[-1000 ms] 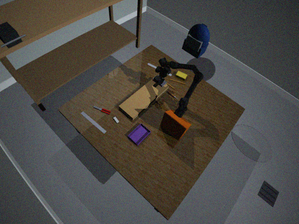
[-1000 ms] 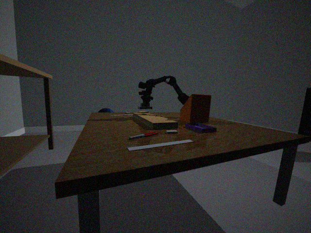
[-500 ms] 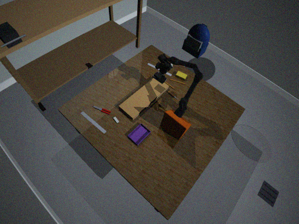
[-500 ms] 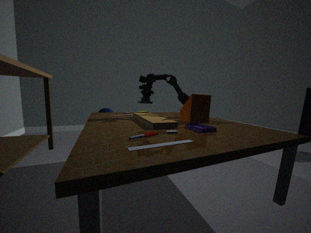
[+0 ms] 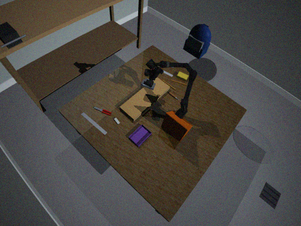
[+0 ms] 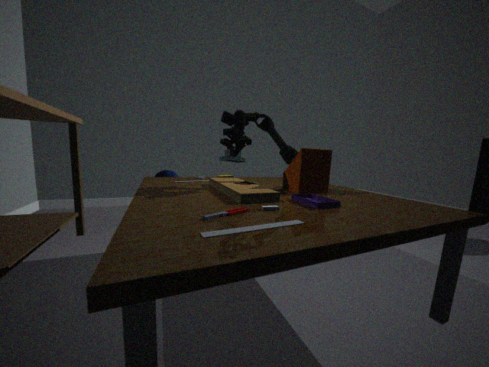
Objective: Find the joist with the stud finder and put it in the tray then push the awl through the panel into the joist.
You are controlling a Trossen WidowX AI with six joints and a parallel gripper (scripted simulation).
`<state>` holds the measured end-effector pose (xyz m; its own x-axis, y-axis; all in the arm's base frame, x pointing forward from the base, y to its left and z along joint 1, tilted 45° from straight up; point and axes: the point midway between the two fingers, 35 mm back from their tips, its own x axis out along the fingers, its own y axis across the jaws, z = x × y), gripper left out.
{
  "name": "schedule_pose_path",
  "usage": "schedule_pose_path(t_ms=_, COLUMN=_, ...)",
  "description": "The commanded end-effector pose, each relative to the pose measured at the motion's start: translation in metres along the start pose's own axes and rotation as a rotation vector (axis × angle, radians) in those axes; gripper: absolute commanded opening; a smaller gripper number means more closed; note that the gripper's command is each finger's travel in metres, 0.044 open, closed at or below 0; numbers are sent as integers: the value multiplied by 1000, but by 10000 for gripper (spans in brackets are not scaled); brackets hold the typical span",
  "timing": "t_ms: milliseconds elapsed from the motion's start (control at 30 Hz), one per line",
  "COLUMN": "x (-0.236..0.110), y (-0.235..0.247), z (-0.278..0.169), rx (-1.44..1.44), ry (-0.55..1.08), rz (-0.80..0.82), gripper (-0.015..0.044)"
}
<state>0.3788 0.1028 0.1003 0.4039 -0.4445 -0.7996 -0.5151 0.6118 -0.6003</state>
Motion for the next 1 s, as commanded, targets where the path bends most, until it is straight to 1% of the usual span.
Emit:
schedule_pose_path(t_ms=0, x=1, y=43, z=15, rx=-104, ry=-19, rz=50, gripper=0)
schedule_pose_path(t_ms=233, x=6, y=113, z=28, rx=-269, ry=-28, rz=118, gripper=0)
schedule_pose_path(t_ms=467, x=9, y=183, z=27, rx=-433, ry=-27, rz=178, gripper=0)
schedule_pose_path(t_ms=700, x=12, y=250, z=14, rx=-596, ry=-16, rz=227, gripper=0)
schedule_pose_path(t_ms=967, x=18, y=321, z=-15, rx=-780, ry=7, rz=271, gripper=0)
